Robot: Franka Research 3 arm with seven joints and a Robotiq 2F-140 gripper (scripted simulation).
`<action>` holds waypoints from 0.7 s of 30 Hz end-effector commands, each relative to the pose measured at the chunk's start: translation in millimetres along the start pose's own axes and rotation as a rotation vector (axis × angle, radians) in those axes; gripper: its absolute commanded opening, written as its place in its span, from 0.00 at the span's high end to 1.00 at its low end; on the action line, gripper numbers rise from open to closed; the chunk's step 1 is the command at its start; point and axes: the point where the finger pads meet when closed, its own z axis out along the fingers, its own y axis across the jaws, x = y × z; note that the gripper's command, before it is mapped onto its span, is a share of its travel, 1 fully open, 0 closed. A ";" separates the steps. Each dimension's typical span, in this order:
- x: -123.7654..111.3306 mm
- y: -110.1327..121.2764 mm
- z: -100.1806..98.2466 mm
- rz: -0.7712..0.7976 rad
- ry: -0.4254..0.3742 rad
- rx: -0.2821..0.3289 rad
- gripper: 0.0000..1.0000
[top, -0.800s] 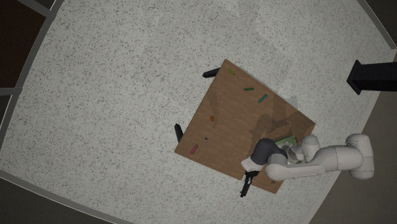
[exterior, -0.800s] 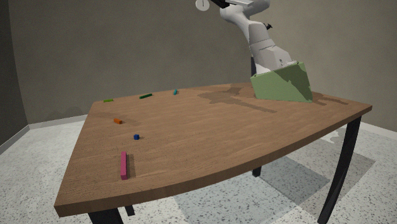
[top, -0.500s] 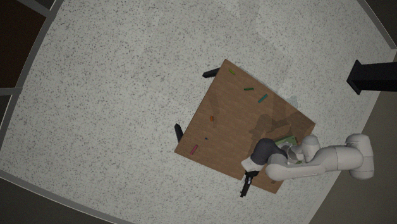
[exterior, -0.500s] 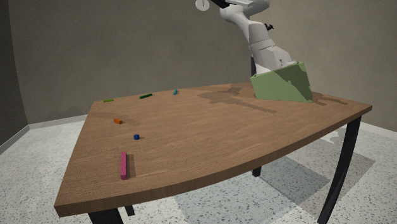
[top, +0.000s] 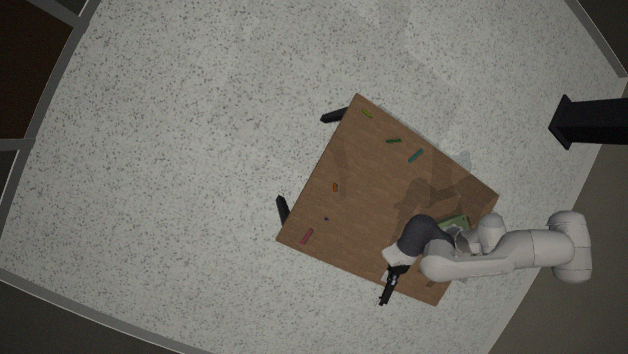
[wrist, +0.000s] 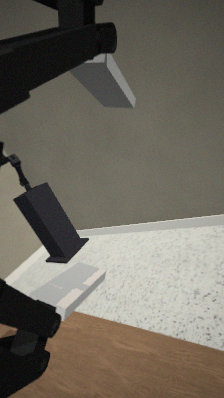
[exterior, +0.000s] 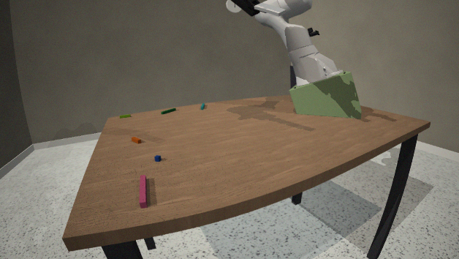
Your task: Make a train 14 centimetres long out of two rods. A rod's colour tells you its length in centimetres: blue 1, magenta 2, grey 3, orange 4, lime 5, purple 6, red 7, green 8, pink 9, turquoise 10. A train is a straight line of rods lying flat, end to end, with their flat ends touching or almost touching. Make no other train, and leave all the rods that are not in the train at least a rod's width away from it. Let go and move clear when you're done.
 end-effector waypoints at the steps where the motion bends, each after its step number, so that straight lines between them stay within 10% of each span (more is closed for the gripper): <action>1: 24.1 31.0 -18.8 0.041 0.065 -0.045 0.00; 21: 95.2 192.7 -126.1 0.211 0.337 -0.264 0.00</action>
